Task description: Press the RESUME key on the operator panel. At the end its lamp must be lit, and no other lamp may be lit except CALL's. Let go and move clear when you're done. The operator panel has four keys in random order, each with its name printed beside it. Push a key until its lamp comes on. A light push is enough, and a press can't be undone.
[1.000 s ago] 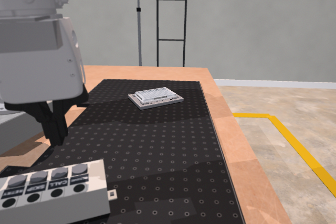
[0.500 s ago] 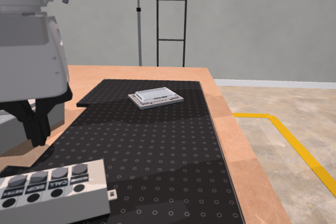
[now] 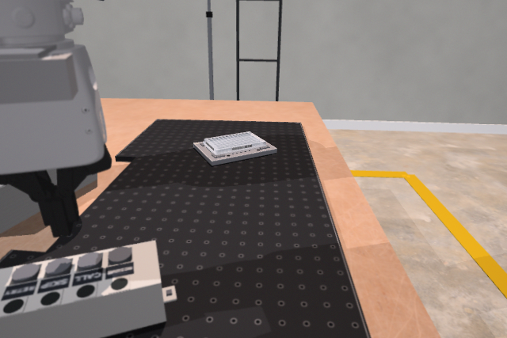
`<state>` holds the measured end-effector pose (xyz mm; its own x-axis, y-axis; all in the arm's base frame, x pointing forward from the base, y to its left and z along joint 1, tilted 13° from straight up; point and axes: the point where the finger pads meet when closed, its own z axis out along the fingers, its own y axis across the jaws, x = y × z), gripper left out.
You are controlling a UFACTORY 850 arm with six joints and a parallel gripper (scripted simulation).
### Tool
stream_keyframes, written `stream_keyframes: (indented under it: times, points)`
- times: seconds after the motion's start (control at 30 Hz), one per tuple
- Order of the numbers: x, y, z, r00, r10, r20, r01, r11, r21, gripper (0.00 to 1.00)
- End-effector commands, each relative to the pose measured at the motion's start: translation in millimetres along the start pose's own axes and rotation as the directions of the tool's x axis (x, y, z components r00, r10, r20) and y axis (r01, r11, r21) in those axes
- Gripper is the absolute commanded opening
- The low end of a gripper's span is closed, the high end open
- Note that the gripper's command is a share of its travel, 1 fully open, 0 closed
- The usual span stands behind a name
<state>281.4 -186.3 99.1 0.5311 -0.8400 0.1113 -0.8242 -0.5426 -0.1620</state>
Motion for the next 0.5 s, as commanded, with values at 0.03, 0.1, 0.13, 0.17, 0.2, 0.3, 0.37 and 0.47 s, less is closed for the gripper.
stream_keyframes:
  times: [0.03, 0.1, 0.13, 0.17, 0.2, 0.3, 0.37, 0.47]
  points:
    - [1.0, -0.3, 12.2, 0.999, -0.002, -0.035, 0.002, 1.0, 0.008, 0.0]
    - [1.0, -0.3, 12.2, 0.999, -0.002, -0.035, 0.002, 1.0, 0.008, 0.0]
    - [1.0, -0.3, 12.2, 0.999, -0.002, -0.035, 0.002, 1.0, 0.008, 0.0]
    - [1.0, -0.3, 12.2, 0.999, -0.002, -0.035, 0.002, 1.0, 0.008, 0.0]
    - [1.0, -0.3, 12.2, 0.999, -0.002, -0.035, 0.002, 1.0, 0.008, 0.0]
    - [1.0, 1.3, 12.2, 0.999, -0.002, -0.035, 0.002, 1.0, 0.008, 0.0]
    - [1.0, 4.7, 12.3, 0.999, -0.002, -0.035, 0.002, 1.0, 0.008, 0.0]
    - [1.0, 9.7, 12.3, 0.999, -0.002, -0.035, 0.002, 1.0, 0.008, 0.0]
